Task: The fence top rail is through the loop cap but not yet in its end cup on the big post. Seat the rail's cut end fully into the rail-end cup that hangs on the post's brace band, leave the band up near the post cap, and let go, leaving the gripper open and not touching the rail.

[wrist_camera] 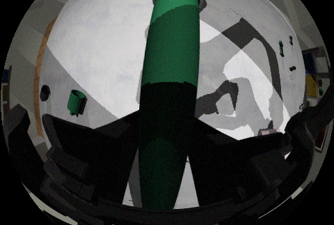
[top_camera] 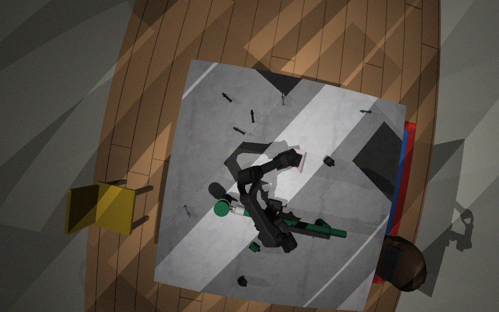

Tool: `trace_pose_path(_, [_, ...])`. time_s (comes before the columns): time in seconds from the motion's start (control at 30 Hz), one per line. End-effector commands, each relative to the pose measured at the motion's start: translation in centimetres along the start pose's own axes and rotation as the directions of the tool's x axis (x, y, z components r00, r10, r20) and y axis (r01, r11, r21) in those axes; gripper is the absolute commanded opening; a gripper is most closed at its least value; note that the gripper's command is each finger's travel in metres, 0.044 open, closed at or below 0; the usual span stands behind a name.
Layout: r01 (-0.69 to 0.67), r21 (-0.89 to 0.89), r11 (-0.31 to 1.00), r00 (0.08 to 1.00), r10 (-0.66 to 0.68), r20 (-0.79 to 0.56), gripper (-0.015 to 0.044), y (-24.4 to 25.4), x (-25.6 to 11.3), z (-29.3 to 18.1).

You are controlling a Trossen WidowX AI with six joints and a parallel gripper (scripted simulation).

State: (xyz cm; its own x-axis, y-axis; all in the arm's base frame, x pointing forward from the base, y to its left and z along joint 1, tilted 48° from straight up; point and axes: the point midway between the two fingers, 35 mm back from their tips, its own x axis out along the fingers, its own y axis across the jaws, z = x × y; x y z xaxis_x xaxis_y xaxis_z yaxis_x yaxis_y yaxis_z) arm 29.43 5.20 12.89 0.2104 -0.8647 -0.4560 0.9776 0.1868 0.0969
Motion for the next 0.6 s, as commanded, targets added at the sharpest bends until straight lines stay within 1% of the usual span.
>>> trace_pose_path(0.0, [-0.030,0.006,1.000,0.999,0.030,0.011,0.0000,0.39,-0.42,0.65])
trace_pose_path(0.57, [-0.030,0.006,1.000,0.999,0.030,0.012,0.0000,0.34,-0.39,0.77])
